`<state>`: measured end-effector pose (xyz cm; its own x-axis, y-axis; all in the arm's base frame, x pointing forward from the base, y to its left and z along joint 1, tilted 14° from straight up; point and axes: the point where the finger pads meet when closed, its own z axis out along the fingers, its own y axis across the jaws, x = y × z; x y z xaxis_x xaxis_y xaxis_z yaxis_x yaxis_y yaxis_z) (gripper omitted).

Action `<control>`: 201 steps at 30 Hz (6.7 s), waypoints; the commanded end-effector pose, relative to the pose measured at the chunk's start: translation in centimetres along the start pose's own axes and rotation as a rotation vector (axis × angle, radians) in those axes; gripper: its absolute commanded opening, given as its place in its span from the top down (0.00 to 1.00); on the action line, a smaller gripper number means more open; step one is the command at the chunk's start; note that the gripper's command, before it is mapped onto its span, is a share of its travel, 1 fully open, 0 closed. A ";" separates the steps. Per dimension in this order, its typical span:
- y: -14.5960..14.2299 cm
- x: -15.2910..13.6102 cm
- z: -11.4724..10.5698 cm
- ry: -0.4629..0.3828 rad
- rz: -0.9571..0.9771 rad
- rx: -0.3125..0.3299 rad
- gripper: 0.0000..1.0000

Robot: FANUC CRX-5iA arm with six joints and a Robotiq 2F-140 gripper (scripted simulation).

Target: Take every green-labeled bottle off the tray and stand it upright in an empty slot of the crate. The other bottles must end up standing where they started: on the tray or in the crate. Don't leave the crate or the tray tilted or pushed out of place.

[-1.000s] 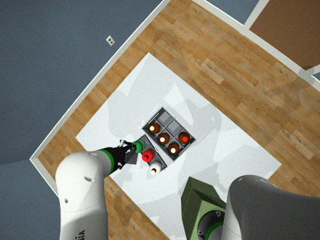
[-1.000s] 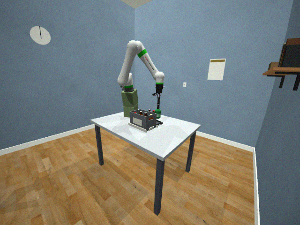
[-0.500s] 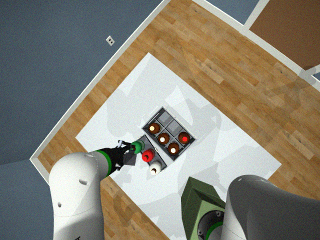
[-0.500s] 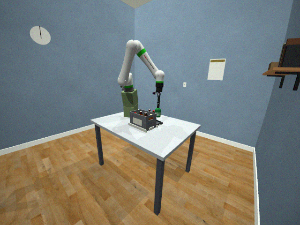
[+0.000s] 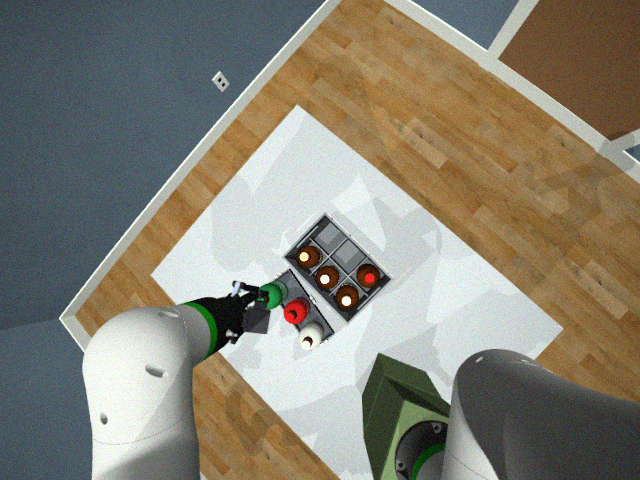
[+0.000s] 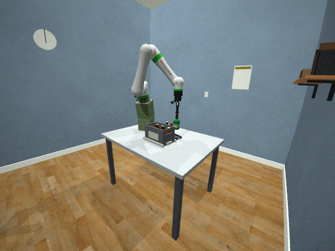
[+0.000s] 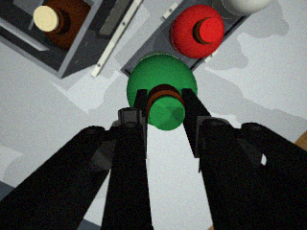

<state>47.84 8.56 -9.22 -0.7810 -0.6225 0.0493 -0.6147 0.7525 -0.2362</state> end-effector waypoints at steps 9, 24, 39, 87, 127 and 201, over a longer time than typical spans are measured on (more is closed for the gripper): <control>0.0 -0.1 -1.2 -0.002 0.000 0.000 0.90; 0.0 -0.1 -2.8 -0.002 0.000 0.001 0.90; 0.0 -0.1 -4.3 -0.002 0.000 0.001 0.90; 0.0 -0.1 -7.0 -0.002 0.000 0.000 0.90; 0.0 -0.1 -7.5 -0.002 0.000 0.000 0.90; -0.6 0.8 -7.5 -0.002 0.000 0.000 0.90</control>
<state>46.80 9.35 -1.87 -0.7810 -0.6225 0.0493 -0.6148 0.7525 -0.2361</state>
